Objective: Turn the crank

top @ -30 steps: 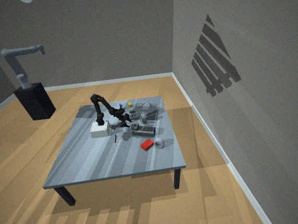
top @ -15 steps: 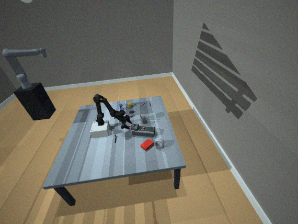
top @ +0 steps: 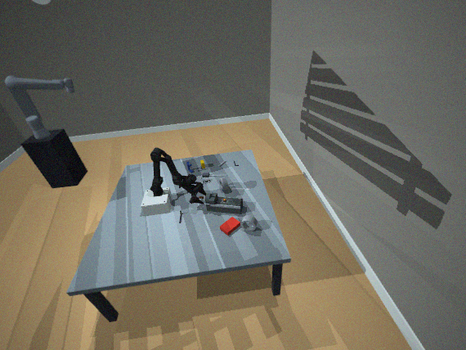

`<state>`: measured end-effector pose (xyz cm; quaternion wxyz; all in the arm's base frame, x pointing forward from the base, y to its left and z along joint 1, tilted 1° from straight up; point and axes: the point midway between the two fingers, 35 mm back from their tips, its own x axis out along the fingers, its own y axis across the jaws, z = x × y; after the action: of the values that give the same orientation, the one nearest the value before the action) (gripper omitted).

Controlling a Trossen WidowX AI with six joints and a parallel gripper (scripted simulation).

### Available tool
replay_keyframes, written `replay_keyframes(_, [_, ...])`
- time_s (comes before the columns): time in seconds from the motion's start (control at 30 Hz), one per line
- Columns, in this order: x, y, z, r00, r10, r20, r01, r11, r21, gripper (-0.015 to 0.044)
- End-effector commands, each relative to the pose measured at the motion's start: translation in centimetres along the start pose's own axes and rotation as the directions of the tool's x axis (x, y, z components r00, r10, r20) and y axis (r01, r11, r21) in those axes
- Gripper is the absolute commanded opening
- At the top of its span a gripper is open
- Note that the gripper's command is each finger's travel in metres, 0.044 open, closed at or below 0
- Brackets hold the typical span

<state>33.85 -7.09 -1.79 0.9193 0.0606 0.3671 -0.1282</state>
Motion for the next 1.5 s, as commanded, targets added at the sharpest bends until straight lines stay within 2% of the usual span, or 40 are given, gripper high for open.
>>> replay_keyframes(0.0, [0.34,-0.06,-0.58,1.0,-0.004,-0.001,0.004,1.0,0.003,0.044])
replay_keyframes(0.03, [0.34,-0.06,-0.58,1.0,-0.004,-0.001,0.004,1.0,0.003,0.044])
replay_keyframes(0.6, [0.34,-0.06,-0.58,1.0,-0.004,-0.001,0.004,1.0,0.003,0.0])
replay_keyframes(1.47, [-0.11,0.41,-0.25,1.0,-0.003,0.0,0.003,1.0,0.004,0.0])
